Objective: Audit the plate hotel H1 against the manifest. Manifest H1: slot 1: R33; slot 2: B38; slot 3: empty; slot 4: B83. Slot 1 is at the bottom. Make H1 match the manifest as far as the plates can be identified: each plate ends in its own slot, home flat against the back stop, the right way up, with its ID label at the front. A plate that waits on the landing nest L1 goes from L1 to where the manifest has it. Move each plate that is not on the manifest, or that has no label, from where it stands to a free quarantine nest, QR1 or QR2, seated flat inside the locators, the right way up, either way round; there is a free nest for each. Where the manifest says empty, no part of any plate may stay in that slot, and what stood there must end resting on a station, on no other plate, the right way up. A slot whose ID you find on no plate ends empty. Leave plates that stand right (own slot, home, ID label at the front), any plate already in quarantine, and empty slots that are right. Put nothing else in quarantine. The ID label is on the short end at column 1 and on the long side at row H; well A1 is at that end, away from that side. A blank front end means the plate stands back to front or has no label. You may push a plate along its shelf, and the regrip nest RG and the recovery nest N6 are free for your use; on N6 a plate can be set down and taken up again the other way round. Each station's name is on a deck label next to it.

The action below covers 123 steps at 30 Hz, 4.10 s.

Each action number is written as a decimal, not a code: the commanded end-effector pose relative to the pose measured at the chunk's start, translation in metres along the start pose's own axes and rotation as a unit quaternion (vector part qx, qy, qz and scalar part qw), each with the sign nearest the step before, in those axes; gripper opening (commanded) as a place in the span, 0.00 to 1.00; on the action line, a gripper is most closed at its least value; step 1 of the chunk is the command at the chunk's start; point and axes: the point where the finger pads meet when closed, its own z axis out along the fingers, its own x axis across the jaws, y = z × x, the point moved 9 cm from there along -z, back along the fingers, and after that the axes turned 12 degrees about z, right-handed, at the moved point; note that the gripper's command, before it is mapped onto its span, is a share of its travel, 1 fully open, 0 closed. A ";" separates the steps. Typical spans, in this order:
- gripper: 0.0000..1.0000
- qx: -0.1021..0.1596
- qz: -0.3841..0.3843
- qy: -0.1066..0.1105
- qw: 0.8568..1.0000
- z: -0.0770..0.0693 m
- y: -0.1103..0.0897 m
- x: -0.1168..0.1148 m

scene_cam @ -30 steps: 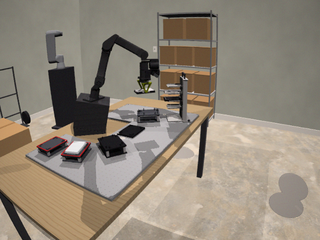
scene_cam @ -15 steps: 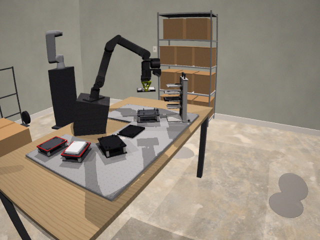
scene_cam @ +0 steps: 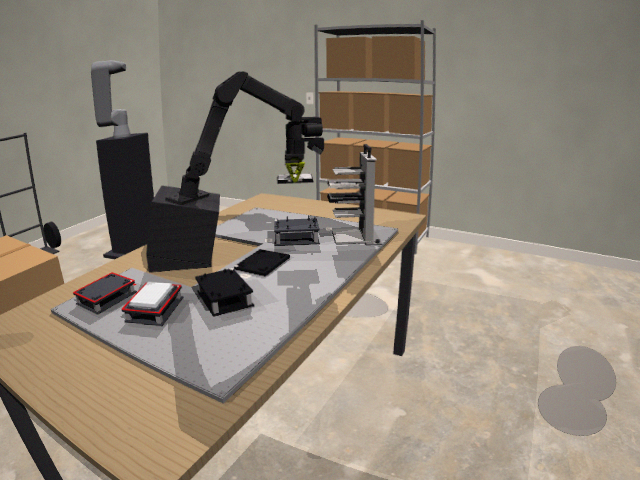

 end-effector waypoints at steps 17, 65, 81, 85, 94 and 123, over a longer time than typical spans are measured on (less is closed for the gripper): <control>0.86 0.003 0.006 -0.007 1.000 0.047 0.002 -0.003; 0.86 -0.008 0.005 0.001 1.000 0.096 0.005 0.000; 0.86 0.003 0.008 -0.006 1.000 0.113 0.000 -0.006; 0.86 0.003 0.008 -0.006 1.000 0.115 -0.001 -0.006; 0.86 0.003 0.008 -0.005 1.000 0.120 -0.001 -0.007; 0.86 -0.001 0.005 -0.002 1.000 0.135 0.000 -0.002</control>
